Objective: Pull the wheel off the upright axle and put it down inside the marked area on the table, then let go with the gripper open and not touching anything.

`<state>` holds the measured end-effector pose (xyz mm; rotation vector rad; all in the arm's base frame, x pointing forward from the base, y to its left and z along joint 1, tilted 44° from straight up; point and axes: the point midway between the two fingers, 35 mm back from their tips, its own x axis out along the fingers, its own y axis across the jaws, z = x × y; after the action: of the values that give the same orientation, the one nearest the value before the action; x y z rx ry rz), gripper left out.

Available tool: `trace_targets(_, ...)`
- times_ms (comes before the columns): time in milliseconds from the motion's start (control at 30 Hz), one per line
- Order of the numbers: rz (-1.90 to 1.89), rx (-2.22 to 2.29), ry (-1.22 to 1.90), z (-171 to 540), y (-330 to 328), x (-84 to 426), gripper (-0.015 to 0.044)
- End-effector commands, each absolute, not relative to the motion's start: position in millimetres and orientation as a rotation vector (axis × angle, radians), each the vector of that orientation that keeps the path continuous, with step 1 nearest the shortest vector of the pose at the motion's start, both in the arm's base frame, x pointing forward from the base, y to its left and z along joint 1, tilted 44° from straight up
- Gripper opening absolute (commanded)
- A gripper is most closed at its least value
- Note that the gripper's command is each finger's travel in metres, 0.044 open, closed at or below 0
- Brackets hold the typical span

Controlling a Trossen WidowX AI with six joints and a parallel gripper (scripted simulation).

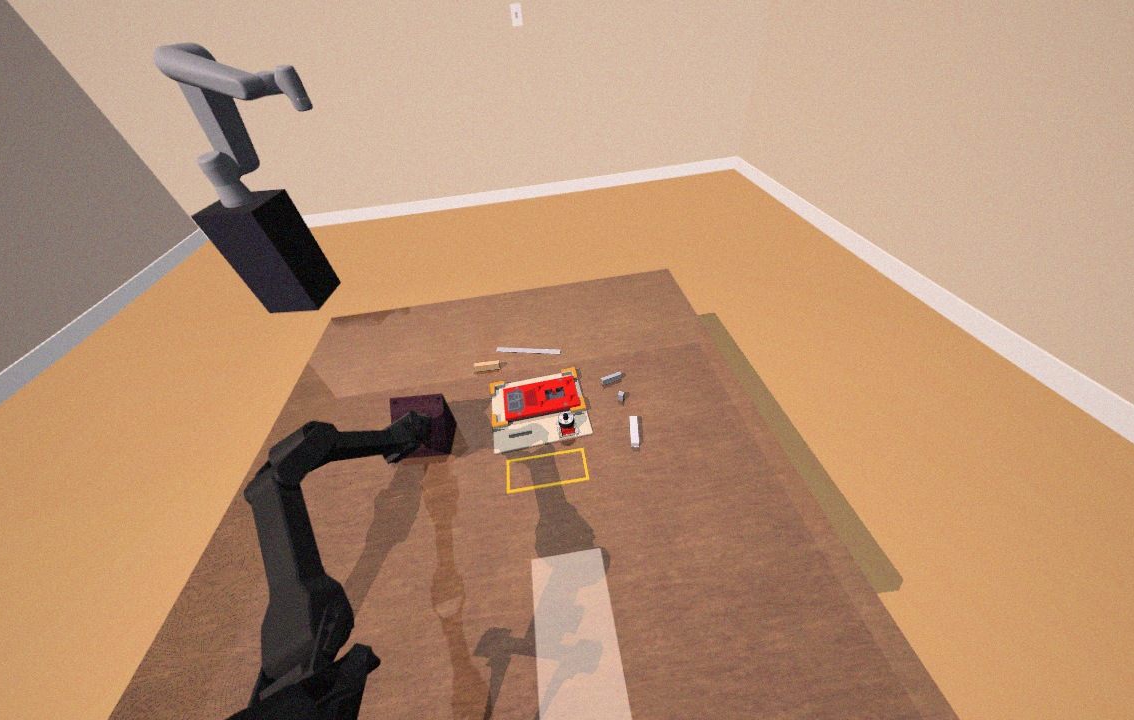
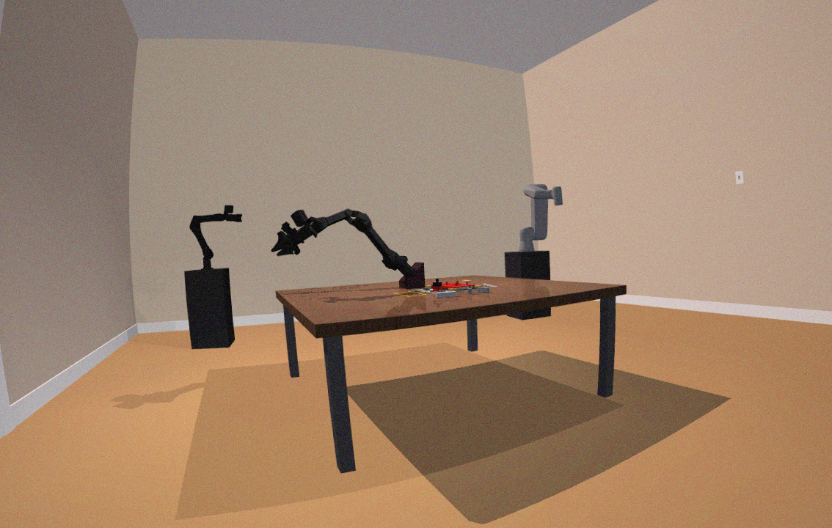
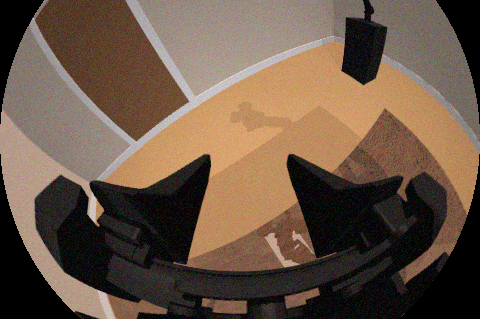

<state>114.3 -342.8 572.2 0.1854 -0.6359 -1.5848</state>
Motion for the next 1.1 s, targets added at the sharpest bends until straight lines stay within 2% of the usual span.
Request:
trace_targets(0, -1.525, 0.259, -0.533, 540, -352, 155, 0.0300)
trace_targets(500, -1.309, 0.604, -0.249, 419, -326, 306, 0.0300)
trace_targets(800, -1.232, 0.760, -0.015, 333, -268, 382, 0.0300)
trace_targets(1067, -1.202, 0.841, 0.200, 258, -194, 425, 0.0300)
